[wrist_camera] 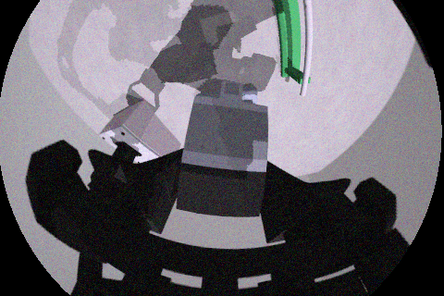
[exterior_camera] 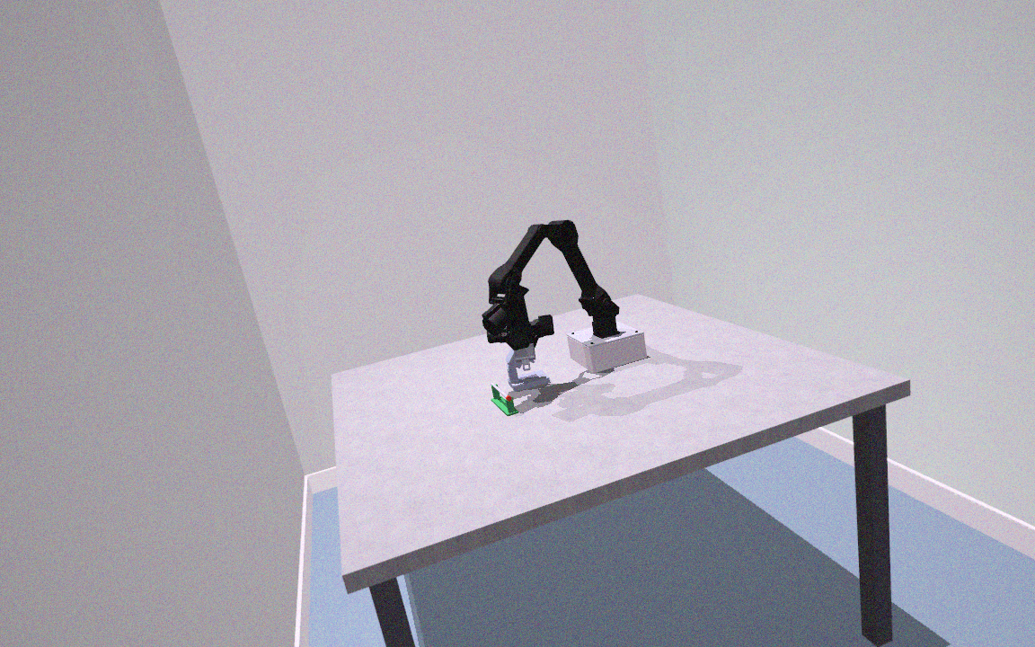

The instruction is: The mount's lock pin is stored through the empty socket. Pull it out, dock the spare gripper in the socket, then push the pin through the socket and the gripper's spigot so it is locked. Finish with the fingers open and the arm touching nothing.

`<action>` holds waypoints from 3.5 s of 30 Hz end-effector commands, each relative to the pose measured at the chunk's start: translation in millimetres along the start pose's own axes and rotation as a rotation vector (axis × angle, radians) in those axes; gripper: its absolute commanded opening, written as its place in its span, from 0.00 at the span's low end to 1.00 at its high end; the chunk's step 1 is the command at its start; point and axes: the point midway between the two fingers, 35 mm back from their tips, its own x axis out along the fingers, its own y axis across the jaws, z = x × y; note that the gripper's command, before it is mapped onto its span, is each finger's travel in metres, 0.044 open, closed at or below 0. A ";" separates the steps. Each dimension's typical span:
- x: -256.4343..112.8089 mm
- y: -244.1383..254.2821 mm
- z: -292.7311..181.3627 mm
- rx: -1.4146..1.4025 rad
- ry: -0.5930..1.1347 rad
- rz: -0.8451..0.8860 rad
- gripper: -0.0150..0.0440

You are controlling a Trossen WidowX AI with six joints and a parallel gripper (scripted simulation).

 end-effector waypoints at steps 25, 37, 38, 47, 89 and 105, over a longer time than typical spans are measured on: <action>-4.3 45.4 -48.7 0.187 0.325 -0.382 0.25; -12.6 54.8 -68.6 0.255 0.377 -0.647 0.25; -12.8 54.9 -68.9 0.256 0.377 -0.651 0.25; -10.7 50.8 -66.6 0.255 0.367 -0.654 0.25; 20.8 20.6 -37.4 0.255 0.345 -0.660 0.25; 29.2 15.4 -30.6 0.254 0.344 -0.648 0.25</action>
